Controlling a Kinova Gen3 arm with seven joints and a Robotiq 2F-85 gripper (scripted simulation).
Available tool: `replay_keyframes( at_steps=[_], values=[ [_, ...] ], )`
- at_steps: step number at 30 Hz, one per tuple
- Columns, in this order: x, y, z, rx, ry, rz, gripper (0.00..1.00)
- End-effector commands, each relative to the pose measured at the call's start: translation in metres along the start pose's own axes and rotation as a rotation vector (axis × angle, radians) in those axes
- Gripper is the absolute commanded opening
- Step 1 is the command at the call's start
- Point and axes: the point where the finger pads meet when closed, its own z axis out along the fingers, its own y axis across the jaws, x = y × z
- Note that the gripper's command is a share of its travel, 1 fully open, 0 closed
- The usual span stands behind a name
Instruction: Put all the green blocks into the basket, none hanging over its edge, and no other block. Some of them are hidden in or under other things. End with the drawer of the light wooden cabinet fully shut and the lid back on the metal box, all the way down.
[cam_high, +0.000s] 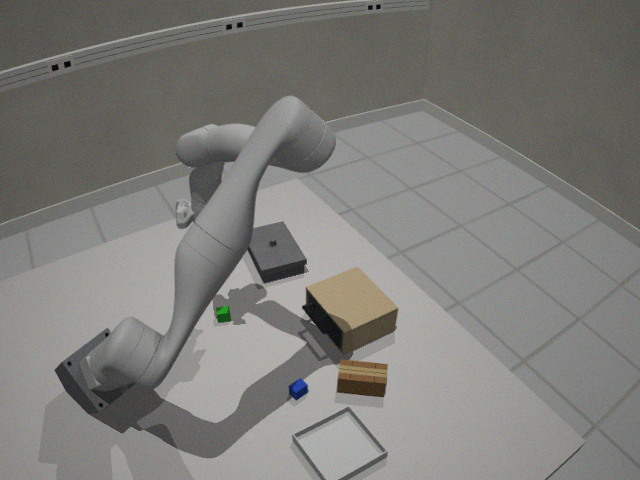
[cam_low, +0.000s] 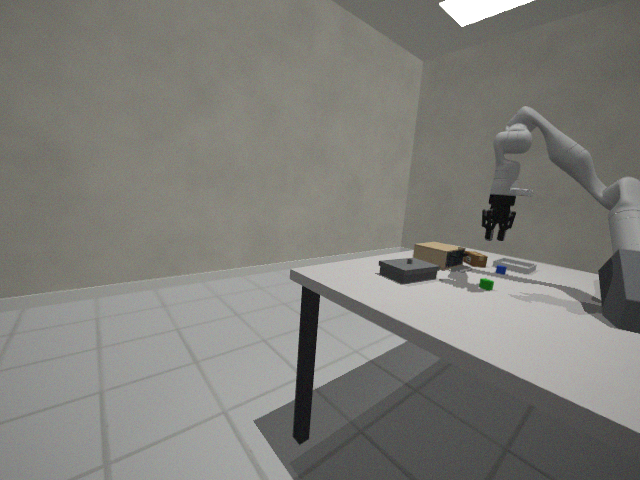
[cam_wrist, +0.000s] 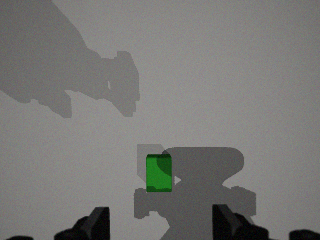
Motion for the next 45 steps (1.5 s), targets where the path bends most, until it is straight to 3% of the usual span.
replay_keyframes(
  at_steps=[1,24,33,45],
  values=[
    [0.001,-0.001,-0.001,-0.002,0.004,0.008,0.65],
    [0.001,-0.001,0.006,-0.002,0.004,0.008,0.65],
    [0.001,-0.001,0.021,-0.002,0.004,0.008,0.65],
    [0.003,-0.001,0.066,0.003,0.005,0.005,0.65]
  ],
)
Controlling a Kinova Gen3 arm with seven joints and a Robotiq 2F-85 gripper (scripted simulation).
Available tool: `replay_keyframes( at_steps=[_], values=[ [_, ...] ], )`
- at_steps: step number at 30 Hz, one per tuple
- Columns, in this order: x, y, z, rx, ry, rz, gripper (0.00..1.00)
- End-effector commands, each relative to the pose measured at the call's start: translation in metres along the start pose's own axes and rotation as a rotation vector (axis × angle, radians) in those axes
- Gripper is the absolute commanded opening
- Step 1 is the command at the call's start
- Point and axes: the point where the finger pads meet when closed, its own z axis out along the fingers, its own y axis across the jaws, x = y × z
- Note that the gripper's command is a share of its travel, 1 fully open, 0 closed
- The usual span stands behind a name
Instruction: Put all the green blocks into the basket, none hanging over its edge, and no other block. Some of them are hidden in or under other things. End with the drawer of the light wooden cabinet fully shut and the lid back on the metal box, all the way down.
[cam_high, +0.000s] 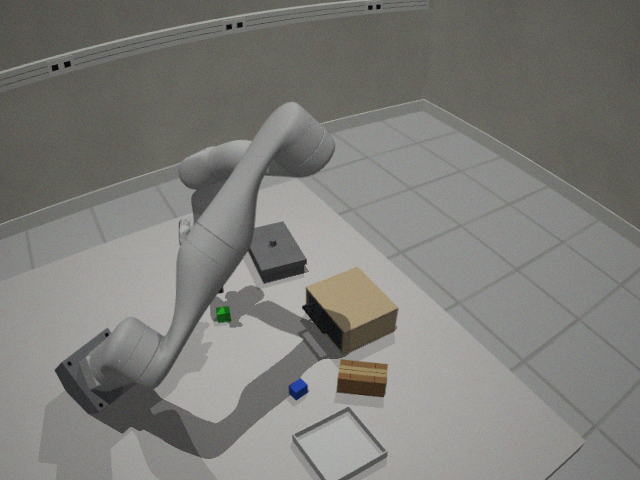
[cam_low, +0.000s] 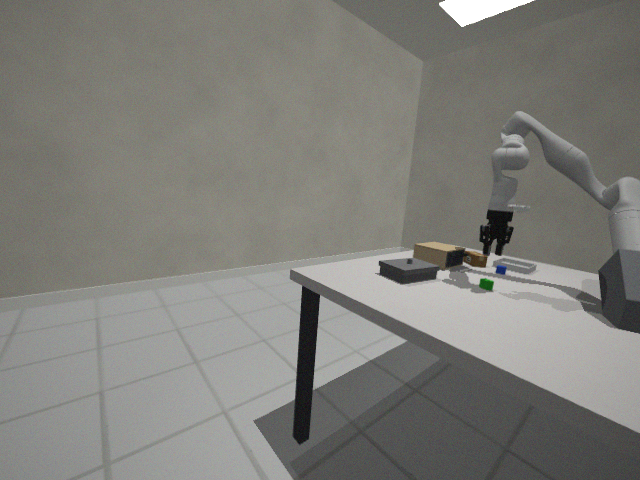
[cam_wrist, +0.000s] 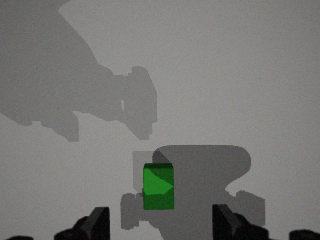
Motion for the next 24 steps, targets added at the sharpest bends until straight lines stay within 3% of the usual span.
replay_keyframes(
  at_steps=[1,16,24],
  values=[
    [0.001,-0.002,0.018,0.006,0.0,-0.001,0.65],
    [0.001,-0.002,0.061,0.007,0.0,0.0,0.65],
    [0.001,-0.002,0.071,0.007,0.0,0.0,0.65]
  ],
)
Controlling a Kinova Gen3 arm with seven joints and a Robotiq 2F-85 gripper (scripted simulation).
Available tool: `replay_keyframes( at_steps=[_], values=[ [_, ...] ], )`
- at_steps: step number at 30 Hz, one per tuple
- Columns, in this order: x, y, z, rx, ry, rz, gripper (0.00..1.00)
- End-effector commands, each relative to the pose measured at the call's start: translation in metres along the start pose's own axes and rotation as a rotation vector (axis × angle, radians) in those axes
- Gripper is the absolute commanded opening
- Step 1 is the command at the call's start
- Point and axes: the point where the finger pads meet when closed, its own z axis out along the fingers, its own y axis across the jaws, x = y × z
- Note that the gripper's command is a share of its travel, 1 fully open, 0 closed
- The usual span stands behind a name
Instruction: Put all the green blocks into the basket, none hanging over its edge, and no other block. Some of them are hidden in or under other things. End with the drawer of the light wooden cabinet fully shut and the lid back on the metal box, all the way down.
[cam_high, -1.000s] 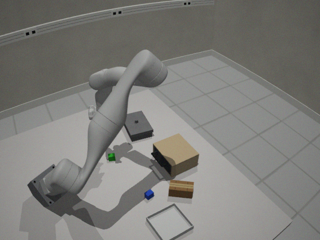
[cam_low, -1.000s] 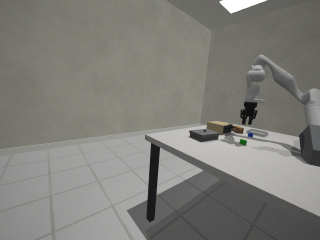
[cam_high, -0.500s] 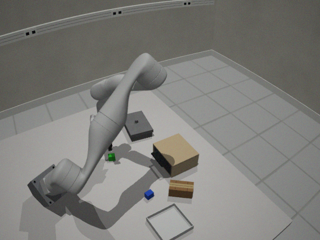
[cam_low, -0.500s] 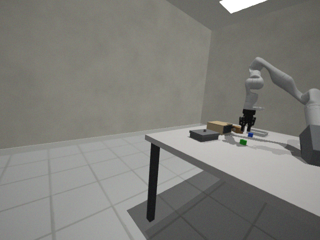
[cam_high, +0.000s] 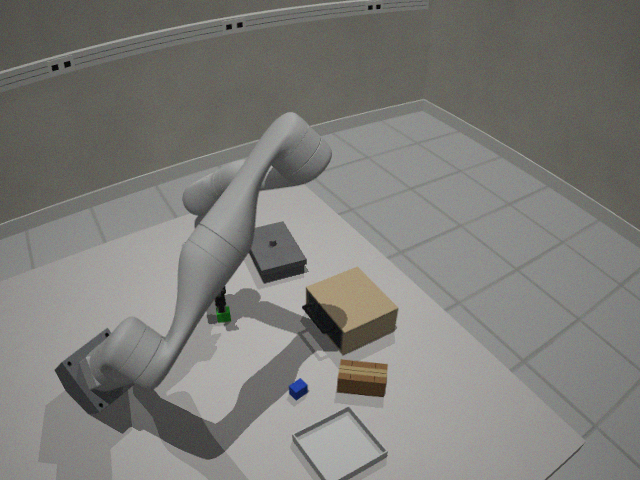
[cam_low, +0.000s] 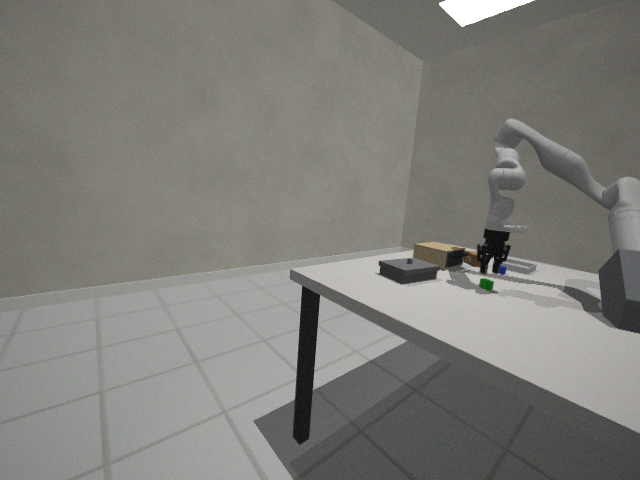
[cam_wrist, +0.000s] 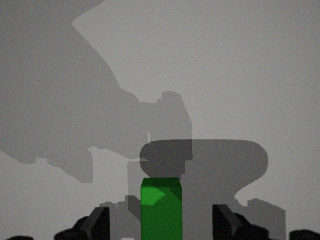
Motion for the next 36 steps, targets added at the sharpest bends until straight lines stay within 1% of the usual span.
replay_keyframes(
  at_steps=[1,36],
  values=[
    [0.0002,-0.0007,0.0067,0.001,-0.001,0.0,0.65],
    [-0.0047,0.002,0.0069,-0.006,-0.003,0.005,0.65]
  ],
)
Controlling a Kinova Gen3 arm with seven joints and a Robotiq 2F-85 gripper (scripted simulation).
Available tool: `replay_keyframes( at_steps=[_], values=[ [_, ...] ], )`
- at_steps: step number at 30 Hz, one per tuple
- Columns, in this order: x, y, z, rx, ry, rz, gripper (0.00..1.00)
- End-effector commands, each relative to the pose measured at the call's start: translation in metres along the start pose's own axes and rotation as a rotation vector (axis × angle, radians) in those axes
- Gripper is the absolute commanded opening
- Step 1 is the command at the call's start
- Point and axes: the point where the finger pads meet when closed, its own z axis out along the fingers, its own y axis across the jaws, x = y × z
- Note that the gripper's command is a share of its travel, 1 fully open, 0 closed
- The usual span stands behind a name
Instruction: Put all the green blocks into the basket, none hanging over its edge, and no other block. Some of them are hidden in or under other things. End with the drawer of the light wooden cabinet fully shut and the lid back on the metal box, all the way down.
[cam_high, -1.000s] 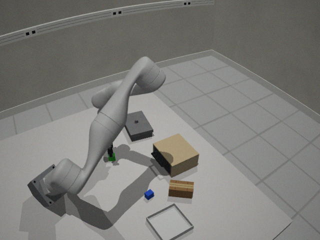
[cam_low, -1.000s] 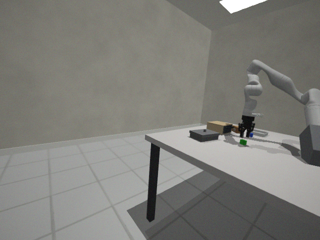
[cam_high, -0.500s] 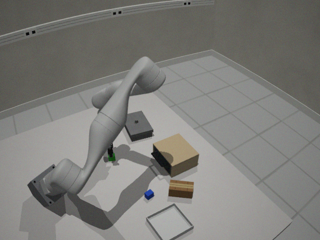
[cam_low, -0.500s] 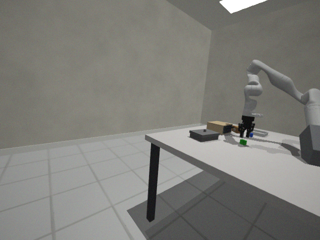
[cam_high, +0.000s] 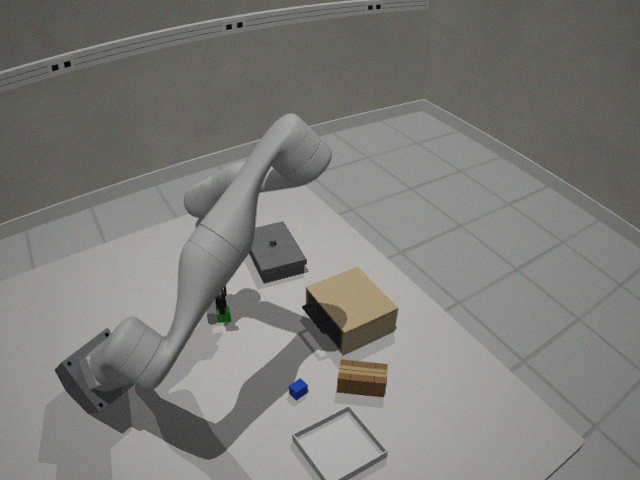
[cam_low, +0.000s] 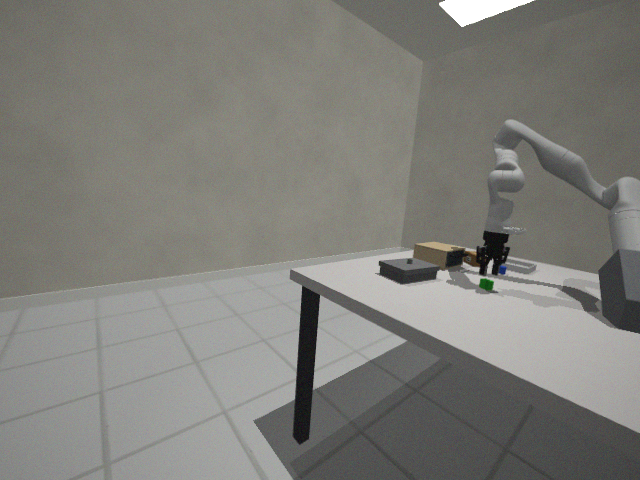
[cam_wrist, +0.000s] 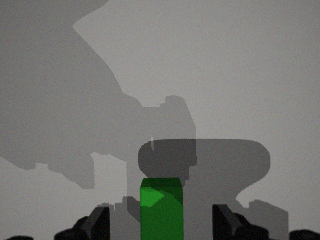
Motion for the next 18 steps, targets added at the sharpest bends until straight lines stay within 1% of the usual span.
replay_keyframes(
  at_steps=[1,18],
  values=[
    [-0.0035,0.0021,0.0002,-0.006,-0.005,0.0,0.65],
    [-0.0051,0.0027,0.0002,-0.006,-0.005,0.0,0.65]
  ],
)
